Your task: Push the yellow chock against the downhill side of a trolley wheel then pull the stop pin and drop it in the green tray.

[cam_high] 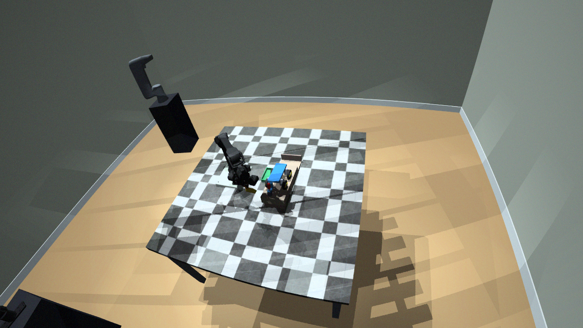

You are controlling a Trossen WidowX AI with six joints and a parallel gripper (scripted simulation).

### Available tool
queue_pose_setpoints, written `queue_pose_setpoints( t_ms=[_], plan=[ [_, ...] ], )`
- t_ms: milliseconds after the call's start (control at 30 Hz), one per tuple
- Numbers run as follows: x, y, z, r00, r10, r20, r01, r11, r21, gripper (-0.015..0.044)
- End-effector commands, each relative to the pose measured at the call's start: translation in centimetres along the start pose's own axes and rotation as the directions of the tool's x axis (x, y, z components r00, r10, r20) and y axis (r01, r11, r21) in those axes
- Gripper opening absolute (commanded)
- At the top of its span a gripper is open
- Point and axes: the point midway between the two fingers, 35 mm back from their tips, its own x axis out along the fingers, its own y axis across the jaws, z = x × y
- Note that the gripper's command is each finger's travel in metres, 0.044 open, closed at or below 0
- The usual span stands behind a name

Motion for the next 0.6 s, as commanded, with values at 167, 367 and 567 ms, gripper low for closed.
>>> queue_pose_setpoints(
  t_ms=[167, 367, 567],
  plan=[
    [-2.4, -0.1, -0.3, 1.0, 0.001, -0.003, -0.001, 1.0, -0.004, 0.0],
    [-2.4, -0.1, -0.3, 1.0, 0.001, -0.003, -0.001, 1.0, 0.002, 0.0],
    [-2.4, -0.1, -0.3, 1.0, 0.001, -0.003, 0.0, 0.985, 0.175, 0.0]
  ],
)
